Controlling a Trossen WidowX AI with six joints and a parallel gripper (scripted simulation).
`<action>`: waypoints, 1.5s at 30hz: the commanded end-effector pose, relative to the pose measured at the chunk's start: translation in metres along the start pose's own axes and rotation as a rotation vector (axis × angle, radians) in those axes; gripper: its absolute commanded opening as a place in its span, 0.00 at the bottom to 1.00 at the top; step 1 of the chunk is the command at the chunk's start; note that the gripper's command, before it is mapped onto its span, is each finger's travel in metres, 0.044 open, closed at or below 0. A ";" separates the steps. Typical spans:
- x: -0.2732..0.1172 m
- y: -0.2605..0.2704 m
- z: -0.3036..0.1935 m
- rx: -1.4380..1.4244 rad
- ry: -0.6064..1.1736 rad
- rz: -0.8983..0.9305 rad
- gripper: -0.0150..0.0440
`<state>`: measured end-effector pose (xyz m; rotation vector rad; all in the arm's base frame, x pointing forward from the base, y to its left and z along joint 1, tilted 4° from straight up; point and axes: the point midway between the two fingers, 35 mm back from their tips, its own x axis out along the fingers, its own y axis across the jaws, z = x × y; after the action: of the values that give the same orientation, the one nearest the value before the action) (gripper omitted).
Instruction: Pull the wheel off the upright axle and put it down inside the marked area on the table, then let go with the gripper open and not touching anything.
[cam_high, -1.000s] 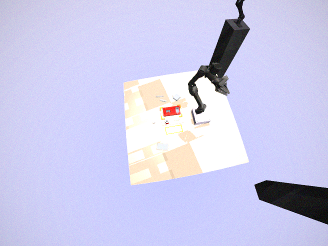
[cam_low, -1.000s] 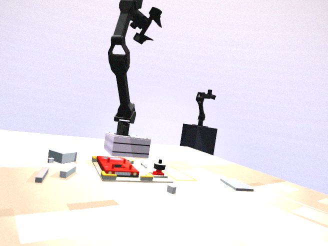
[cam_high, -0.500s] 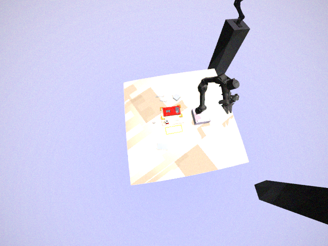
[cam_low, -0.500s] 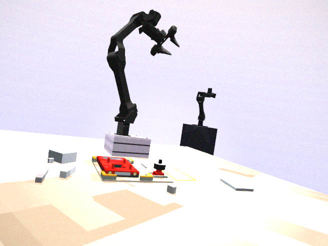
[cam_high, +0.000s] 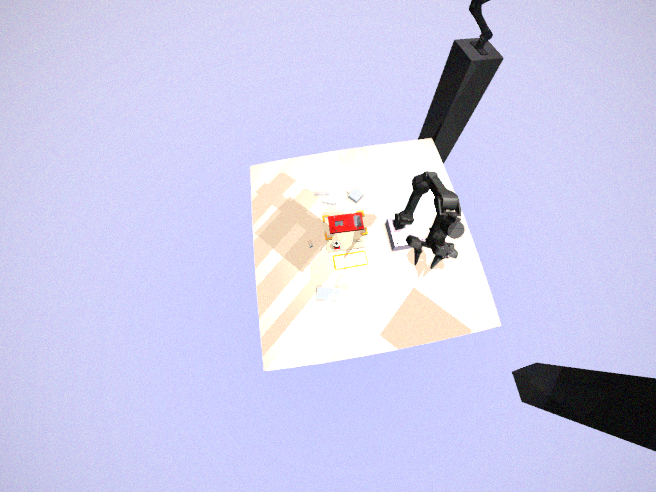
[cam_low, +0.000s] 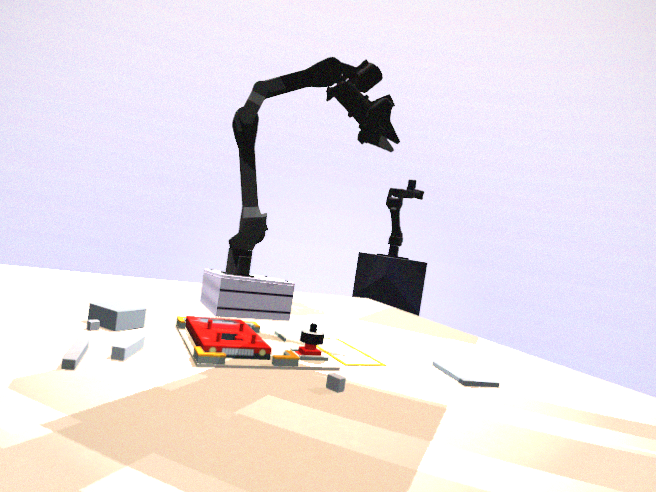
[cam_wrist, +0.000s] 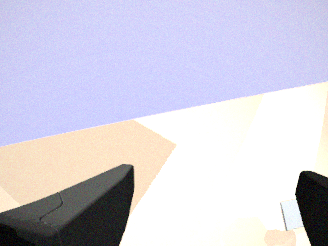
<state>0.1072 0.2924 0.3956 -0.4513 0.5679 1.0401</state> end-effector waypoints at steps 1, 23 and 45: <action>0.042 -0.037 -0.013 0.213 0.098 -0.089 0.76; 0.149 -0.265 -0.207 1.611 0.404 -0.679 0.76; 0.140 -0.330 -0.377 2.556 0.384 -1.160 0.76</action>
<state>0.3715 0.0075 0.0456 1.2488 1.2107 -1.2605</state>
